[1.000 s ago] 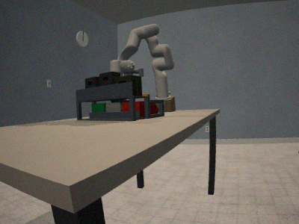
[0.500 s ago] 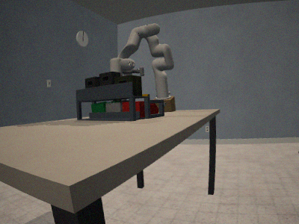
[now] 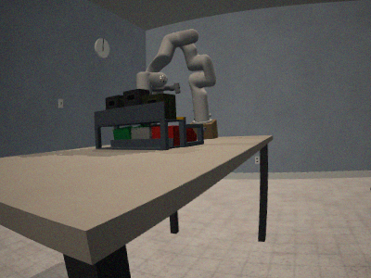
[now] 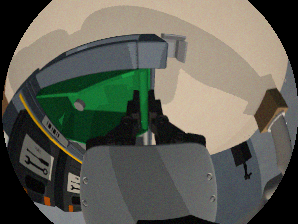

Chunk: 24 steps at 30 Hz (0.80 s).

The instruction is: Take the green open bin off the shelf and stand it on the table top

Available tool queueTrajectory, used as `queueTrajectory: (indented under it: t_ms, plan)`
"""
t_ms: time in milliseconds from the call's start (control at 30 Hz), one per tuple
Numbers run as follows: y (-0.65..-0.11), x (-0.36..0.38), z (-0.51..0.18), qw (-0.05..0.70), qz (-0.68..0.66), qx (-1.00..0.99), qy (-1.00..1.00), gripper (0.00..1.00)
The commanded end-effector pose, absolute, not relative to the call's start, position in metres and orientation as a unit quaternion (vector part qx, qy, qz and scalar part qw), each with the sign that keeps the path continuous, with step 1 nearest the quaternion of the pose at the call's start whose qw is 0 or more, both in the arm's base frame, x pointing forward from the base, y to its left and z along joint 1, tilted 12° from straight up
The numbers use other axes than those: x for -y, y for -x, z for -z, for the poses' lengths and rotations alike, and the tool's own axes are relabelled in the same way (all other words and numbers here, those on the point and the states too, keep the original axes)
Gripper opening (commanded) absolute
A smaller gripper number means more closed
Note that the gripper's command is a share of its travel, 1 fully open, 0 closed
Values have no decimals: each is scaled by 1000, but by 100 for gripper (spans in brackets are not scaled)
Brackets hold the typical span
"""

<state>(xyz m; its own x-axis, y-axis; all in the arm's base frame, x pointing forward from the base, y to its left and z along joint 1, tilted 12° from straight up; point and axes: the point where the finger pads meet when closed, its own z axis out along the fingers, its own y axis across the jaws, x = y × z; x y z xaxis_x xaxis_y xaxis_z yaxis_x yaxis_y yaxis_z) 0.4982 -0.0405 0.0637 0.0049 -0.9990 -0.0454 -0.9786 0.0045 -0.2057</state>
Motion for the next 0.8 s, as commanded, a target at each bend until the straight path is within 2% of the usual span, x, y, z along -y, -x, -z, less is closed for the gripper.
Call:
queueTrajectory:
  t_ms: [0,767]
  plan:
    - [-500,41,-65,91,59,-703,703,0]
    - [-500,41,-63,91,59,-703,703,0]
